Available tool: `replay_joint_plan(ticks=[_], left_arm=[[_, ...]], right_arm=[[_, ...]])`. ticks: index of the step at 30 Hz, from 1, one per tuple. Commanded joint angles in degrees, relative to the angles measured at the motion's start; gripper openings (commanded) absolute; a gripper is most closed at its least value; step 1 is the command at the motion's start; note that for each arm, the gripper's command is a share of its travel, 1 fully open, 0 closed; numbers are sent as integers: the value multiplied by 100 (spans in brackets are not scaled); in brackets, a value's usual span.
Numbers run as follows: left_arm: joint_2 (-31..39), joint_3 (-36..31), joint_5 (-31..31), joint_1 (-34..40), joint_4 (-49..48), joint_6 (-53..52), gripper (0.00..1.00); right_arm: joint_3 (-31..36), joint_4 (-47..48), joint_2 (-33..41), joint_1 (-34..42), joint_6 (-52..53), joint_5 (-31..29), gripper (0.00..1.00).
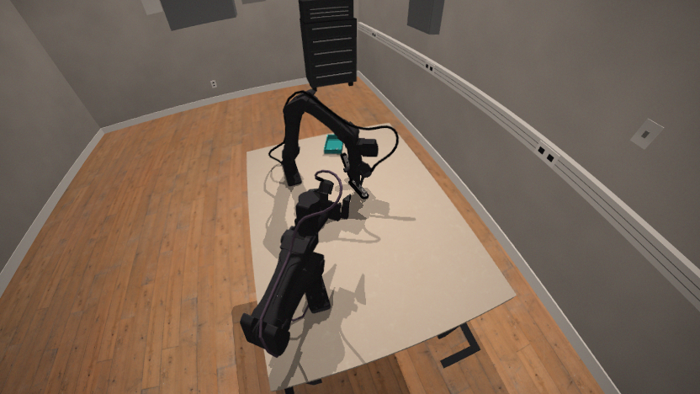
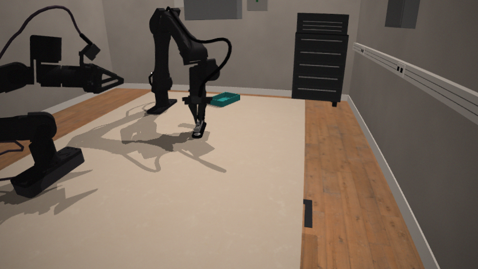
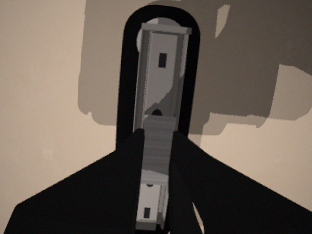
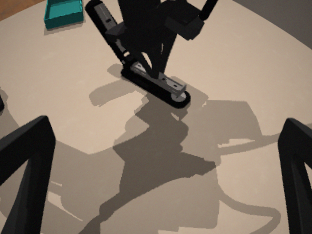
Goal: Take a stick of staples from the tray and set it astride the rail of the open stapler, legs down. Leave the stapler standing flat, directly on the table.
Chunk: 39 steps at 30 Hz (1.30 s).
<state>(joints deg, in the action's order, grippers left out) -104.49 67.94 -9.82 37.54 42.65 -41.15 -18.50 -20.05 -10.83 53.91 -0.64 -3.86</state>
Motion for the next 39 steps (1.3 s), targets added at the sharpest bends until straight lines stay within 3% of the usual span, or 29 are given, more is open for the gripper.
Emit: replay_joint_plan(ticks=[1, 19, 20, 21, 39], left_arm=[[80, -83, -91, -72, -264, -46, 6], [123, -121, -49, -29, -219, -5, 6], [123, -121, -49, -29, -219, -5, 17], [139, -121, -50, -27, -219, 3, 18], [587, 81, -125, -75, 179, -22, 18]], right_arm=[[-14, 0, 103, -22, 12, 16, 100], [-14, 0, 103, -22, 12, 16, 100], [-14, 0, 103, -22, 12, 16, 100], [-14, 0, 103, -22, 12, 16, 100], [-14, 0, 103, -22, 12, 16, 100]])
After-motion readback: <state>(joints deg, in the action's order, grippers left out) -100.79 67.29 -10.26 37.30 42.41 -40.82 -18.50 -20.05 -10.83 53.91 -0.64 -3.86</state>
